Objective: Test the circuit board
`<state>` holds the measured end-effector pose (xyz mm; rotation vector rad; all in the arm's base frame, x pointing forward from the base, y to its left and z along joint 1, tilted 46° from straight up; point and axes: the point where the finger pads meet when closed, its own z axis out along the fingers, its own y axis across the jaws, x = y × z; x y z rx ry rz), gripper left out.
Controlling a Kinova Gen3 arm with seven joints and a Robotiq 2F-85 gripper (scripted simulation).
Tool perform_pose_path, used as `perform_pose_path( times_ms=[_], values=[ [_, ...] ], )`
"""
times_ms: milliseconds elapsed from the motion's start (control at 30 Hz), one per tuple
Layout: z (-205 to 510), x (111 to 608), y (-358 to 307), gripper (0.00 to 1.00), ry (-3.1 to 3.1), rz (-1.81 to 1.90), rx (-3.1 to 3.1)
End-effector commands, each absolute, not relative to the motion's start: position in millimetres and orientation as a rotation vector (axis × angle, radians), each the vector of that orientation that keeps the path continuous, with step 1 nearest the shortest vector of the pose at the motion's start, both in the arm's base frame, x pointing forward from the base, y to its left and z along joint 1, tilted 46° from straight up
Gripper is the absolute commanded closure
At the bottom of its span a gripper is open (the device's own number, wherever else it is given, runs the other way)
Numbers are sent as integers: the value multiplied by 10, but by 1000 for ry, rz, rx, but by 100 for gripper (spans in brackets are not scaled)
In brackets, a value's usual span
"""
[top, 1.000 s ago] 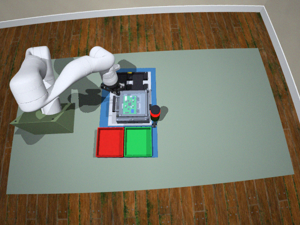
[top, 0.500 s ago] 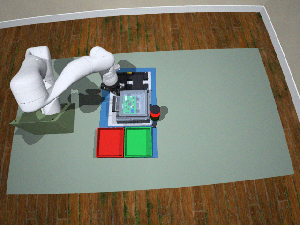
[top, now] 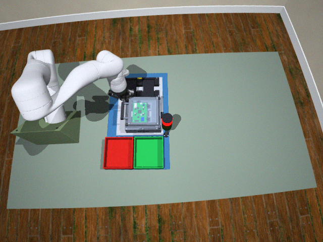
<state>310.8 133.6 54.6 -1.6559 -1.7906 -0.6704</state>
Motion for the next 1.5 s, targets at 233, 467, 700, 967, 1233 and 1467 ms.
perform_pose_path(
  times_ms=[233, 467, 700, 967, 1233, 1467],
  values=[
    [545, 3125, 1338, 100, -1790, -674, -1657],
    [643, 3138, 1237, 100, -1790, -674, -1657],
    [879, 3168, 991, 100, -1790, -674, -1657],
    [981, 3181, 884, 100, -1790, -674, -1657],
    [984, 3181, 882, 100, -1790, -674, -1657],
    [984, 3181, 882, 100, -1790, -674, -1657]
  ],
)
